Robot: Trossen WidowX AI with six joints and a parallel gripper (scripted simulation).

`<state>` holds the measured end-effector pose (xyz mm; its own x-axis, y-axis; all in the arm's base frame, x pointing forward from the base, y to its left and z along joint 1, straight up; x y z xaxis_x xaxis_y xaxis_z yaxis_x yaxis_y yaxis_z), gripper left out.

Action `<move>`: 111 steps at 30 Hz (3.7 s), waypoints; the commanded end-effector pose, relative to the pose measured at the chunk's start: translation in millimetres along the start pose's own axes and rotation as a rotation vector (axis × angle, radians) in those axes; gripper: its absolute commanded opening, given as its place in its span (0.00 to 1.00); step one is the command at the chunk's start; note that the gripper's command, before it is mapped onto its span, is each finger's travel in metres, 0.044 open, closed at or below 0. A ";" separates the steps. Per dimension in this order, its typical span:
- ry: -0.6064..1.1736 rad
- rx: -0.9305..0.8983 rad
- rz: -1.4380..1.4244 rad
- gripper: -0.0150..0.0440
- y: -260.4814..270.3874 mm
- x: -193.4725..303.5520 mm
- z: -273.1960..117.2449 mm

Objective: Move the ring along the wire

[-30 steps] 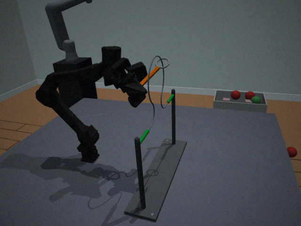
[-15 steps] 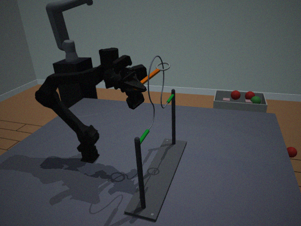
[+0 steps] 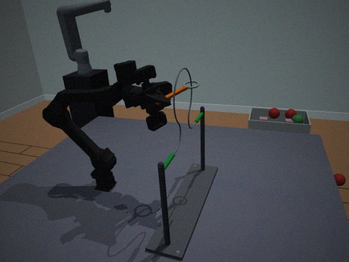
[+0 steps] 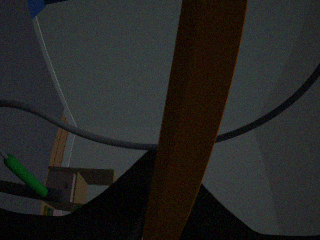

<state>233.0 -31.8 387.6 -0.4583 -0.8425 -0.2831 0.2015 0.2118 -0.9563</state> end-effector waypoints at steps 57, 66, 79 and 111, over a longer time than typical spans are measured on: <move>-0.133 0.329 -0.667 0.00 -8.8 0.3 2.3; -0.143 0.356 -0.722 0.00 -7.4 2.9 3.4; -0.134 0.337 -0.681 0.00 2.5 16.2 8.1; 0.072 0.060 -0.104 0.00 82.1 55.8 3.2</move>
<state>226.9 -63.0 307.4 -0.5372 -0.8365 -0.1080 0.1999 -0.0019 -0.9798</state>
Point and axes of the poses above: the point midway between the two fingers, 35 mm back from their tips, its own z axis out along the fingers, its own y axis across the jaws, x = y × z, the point moved 6 cm from there along -z, back along the fingers, and after that the axes turned 8 degrees about z, right-handed, at the moved point
